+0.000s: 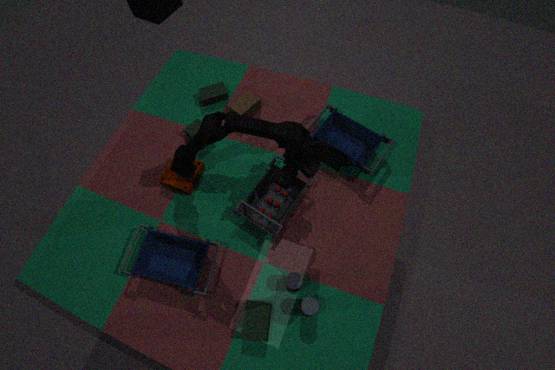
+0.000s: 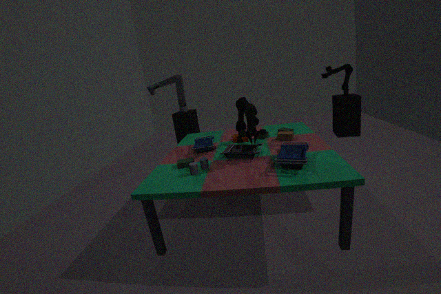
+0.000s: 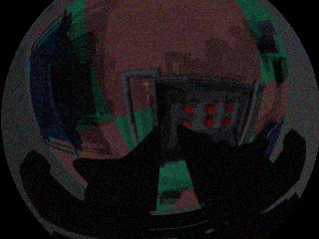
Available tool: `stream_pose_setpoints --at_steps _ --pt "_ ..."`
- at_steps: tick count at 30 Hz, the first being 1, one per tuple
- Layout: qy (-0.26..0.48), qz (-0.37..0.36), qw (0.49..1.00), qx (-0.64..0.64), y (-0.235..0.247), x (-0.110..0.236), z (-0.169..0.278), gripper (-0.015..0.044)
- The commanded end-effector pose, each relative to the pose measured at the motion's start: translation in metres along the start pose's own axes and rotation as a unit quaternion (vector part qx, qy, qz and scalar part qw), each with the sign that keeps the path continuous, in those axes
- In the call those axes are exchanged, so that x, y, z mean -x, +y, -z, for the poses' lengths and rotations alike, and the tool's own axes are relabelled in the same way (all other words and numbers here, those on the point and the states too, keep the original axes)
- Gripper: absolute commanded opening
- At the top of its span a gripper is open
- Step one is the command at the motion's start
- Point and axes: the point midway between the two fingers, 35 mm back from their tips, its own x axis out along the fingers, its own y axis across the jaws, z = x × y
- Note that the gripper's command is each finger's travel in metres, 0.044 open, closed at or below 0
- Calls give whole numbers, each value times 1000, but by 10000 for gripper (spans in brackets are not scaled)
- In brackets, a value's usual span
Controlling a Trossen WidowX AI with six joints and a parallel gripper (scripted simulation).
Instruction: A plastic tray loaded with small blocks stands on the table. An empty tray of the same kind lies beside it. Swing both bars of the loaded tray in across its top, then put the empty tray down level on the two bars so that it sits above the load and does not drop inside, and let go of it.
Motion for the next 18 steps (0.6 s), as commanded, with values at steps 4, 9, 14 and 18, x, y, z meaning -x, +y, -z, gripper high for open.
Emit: stream_pose_setpoints --at_steps 4,9,14,18 --pt "2 0 1000 -3 51 -3 26 88" --pt "2 0 1000 -3 51 -3 26 88" --pt "2 0 1000 -3 51 -15 25 88" --pt "2 0 1000 -3 51 -30 25 88"
